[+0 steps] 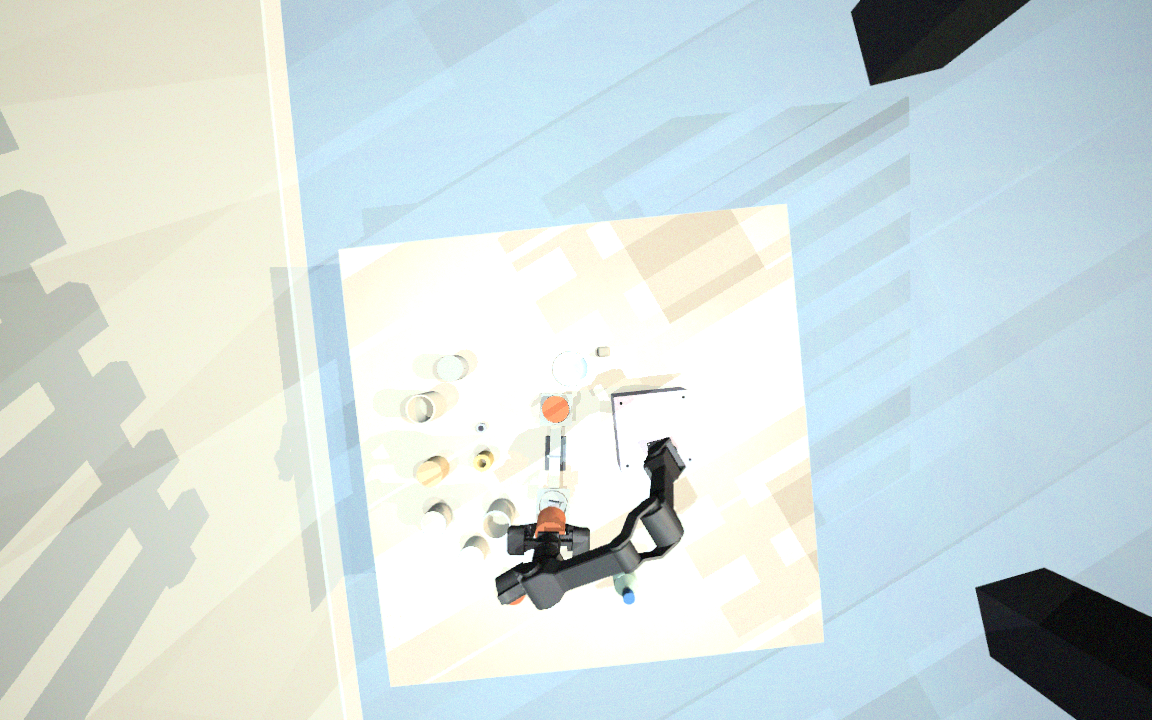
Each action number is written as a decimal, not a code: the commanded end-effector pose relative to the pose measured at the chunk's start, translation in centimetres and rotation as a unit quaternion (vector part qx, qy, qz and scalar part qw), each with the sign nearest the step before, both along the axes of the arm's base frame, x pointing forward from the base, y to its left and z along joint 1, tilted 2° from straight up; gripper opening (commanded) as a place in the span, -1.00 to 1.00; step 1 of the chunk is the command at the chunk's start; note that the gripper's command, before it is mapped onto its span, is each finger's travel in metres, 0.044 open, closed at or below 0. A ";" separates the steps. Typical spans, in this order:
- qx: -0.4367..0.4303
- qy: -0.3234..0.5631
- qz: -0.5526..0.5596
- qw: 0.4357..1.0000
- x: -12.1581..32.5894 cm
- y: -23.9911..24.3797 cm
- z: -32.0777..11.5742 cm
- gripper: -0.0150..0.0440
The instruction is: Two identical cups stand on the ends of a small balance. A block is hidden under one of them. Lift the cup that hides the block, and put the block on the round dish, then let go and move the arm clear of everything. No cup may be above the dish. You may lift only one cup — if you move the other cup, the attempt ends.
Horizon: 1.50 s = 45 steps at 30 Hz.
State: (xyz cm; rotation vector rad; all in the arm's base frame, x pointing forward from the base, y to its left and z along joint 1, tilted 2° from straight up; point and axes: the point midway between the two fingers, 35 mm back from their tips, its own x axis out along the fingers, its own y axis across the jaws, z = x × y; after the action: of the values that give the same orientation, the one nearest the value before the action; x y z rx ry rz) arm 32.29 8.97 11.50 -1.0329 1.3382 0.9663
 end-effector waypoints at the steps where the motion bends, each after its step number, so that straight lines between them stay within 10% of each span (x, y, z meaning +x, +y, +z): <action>1: 0.000 0.000 0.000 1.000 0.0 0.0 0.0 -0.49; 45: 0.008 -0.003 -0.003 1.000 -6.4 11.6 -12.4 -0.49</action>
State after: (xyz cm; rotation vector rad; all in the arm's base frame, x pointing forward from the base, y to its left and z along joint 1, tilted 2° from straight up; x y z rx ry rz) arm 26.35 20.81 0.88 -1.0204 1.3061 0.9684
